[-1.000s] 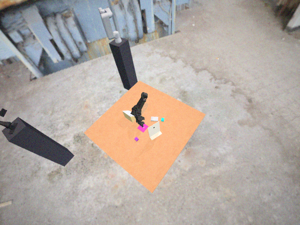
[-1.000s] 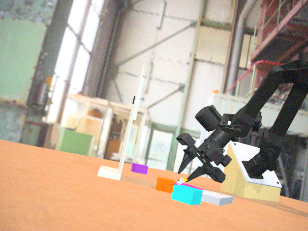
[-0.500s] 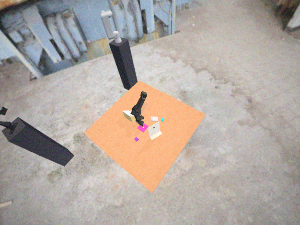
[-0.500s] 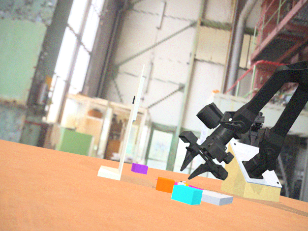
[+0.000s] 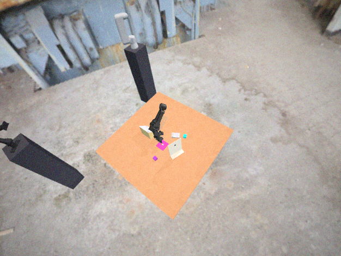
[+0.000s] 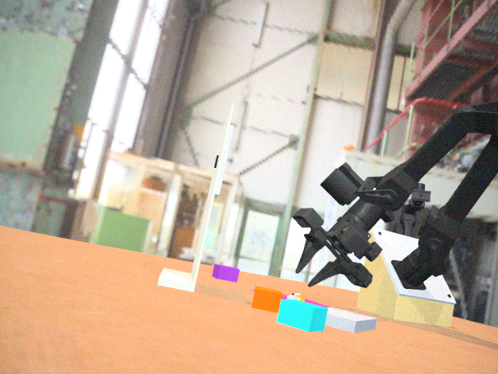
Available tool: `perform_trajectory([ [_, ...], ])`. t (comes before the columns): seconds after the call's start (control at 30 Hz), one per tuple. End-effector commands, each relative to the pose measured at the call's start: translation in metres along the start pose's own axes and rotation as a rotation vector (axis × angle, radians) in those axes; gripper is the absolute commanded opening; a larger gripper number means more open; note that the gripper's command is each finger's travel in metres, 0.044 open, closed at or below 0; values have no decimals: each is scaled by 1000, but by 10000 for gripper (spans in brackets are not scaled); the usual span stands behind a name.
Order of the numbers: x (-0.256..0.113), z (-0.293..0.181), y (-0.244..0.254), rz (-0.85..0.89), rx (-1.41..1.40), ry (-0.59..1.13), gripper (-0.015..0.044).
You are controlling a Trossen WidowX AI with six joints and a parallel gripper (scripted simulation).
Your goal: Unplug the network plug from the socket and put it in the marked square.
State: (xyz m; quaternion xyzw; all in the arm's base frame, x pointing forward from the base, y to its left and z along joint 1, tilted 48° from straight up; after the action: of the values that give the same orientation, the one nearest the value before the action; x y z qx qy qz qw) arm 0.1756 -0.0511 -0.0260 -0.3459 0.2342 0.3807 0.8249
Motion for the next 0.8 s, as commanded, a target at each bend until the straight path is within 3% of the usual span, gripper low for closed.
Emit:
perform_trajectory([
  [0.0,-3,-1,-5,-6,-9,0,156],
  [0.77,-21,-8,-19,-2,-9,7,156],
])
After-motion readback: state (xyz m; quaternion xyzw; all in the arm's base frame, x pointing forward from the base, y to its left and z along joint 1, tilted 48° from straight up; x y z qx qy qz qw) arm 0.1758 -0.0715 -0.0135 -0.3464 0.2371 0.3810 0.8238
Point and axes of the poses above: the point midway between the two fingers, 35 mm back from their tips, its own x axis out along the fingers, its own y axis across the jaws, z = x × y, the point moved 3 cm from there along -x, back along the fingers, and after that the axes turned 12 degrees about -x, right-handed, at the moved point
